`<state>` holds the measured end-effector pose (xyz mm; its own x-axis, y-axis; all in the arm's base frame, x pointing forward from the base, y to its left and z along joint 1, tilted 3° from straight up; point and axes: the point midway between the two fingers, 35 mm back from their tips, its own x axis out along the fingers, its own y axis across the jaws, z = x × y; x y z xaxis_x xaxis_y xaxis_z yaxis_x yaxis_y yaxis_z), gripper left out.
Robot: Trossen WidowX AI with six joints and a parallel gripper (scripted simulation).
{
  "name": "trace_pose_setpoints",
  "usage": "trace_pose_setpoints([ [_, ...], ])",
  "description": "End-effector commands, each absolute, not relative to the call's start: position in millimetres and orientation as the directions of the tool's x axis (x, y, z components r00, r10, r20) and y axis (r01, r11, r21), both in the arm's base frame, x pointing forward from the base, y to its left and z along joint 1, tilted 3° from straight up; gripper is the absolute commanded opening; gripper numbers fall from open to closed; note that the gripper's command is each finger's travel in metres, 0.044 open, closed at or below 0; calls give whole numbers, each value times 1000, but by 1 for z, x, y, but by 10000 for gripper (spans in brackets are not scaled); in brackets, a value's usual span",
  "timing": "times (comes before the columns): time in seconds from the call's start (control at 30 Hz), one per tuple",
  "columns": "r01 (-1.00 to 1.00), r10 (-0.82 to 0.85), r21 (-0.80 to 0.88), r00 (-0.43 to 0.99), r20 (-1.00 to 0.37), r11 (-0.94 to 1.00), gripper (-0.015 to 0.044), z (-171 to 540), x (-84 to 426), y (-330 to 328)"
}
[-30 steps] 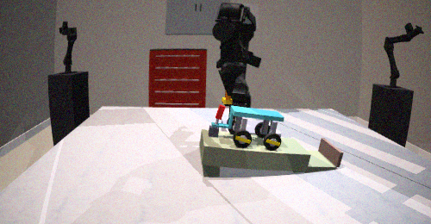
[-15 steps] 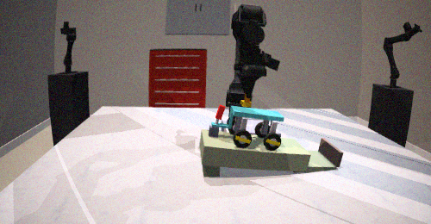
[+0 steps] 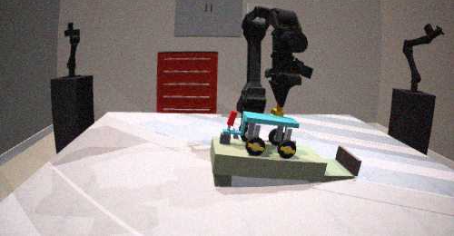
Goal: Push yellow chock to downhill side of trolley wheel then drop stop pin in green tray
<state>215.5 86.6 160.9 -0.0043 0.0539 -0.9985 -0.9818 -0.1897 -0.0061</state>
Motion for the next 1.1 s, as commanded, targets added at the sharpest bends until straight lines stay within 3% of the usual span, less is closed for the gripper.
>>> trace_pose_setpoints([
  [0.0, -983, 61, -10, -1, -998, -184, 0, 161, 216, 103],
  [0.67, -982, 67, -12, -1, -998, -190, 0, 158, 218, 177],
  [1.07, -835, 35, -12, -9, -999, -549, 0, 158, 218, 179],
])
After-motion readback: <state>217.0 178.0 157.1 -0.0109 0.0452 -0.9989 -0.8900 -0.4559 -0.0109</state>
